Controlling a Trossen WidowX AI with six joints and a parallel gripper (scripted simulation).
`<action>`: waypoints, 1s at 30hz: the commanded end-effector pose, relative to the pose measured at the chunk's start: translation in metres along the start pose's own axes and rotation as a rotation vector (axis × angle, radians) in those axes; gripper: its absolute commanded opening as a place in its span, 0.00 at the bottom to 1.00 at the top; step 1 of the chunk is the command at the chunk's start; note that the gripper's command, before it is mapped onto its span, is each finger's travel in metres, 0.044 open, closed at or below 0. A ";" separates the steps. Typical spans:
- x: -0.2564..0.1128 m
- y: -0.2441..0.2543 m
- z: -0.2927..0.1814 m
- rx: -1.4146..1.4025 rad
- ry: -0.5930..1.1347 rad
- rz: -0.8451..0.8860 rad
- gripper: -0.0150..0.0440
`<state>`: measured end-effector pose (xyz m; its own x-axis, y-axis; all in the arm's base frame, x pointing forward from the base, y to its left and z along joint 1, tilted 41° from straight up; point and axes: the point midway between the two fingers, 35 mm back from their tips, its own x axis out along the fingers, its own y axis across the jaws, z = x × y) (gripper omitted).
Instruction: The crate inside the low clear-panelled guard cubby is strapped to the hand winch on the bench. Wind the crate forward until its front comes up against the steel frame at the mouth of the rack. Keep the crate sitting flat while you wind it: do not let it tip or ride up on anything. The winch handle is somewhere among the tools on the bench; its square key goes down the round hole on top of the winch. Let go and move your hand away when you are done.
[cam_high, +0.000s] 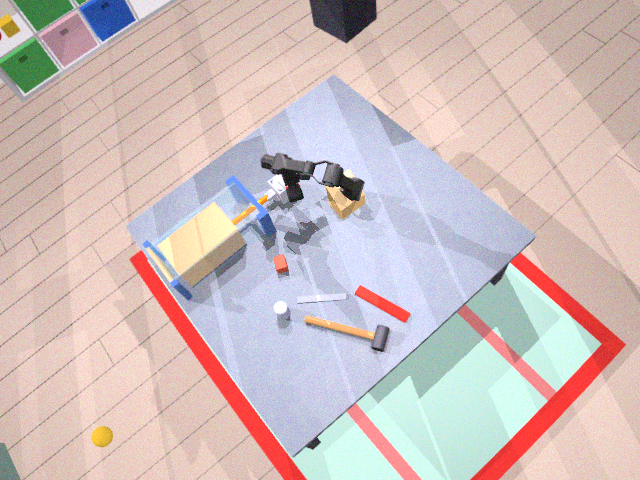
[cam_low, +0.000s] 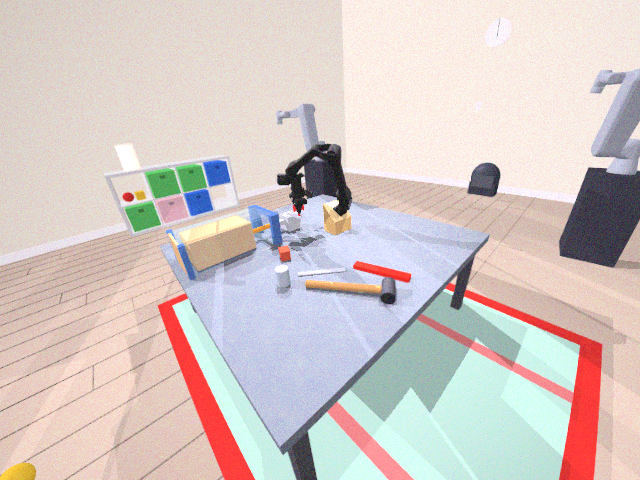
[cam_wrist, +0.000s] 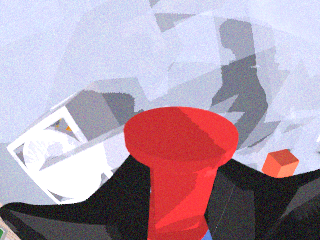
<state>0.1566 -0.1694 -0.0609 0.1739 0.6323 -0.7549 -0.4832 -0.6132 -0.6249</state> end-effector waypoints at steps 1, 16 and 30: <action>0.001 0.007 0.010 0.004 -0.014 0.018 0.25; 0.000 0.020 0.027 0.005 -0.015 0.019 0.25; 0.000 0.036 0.041 0.006 -0.015 0.020 0.25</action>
<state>0.1130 -0.1705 -0.0690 0.1722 0.6312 -0.7563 -0.4851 -0.6139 -0.6228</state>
